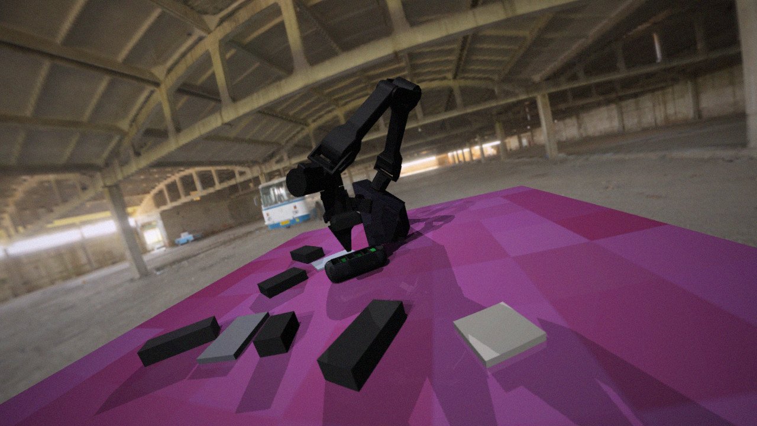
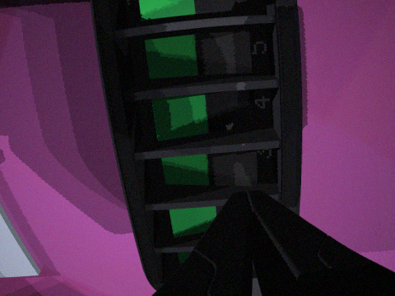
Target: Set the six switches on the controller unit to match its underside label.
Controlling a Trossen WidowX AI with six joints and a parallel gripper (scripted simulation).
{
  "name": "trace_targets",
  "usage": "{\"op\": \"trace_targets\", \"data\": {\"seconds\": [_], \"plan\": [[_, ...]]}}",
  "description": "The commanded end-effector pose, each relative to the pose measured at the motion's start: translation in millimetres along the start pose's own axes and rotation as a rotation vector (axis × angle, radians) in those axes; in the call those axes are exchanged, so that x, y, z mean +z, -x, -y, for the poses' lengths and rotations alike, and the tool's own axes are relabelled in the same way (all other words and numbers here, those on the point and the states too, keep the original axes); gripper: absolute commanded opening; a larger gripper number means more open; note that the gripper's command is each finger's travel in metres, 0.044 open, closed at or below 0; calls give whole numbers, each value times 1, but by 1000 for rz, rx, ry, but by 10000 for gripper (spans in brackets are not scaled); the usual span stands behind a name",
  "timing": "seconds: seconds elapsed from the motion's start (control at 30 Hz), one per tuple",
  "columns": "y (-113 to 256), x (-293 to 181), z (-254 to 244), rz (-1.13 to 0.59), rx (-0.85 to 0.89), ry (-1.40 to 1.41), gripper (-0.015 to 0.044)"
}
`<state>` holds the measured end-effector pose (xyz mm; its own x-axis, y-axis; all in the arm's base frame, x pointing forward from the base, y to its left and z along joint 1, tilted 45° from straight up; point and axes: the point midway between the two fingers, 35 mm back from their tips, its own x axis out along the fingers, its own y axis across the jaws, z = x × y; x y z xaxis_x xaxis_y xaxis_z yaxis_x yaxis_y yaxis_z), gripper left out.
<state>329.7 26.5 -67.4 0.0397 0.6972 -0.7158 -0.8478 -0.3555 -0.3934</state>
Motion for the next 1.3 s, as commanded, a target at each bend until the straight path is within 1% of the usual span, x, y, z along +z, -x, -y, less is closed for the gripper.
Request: {"op": "trace_targets", "data": {"seconds": [0.0, 0.43, 0.83, 0.9, 1.0, 1.17, 1.27], "plan": [[-7, 1, 0, 5, -1, -4, 0], [-24, 2, 0, 7, -2, -5, 0], [-25, 2, 0, 7, -2, -5, 0], [-15, 1, 0, 5, -1, -2, 0], [17, 1, 0, 4, -1, -4, 0], [20, 0, -2, 4, -1, -4, 0], [20, -16, -20, 5, -1, -2, 0]]}}
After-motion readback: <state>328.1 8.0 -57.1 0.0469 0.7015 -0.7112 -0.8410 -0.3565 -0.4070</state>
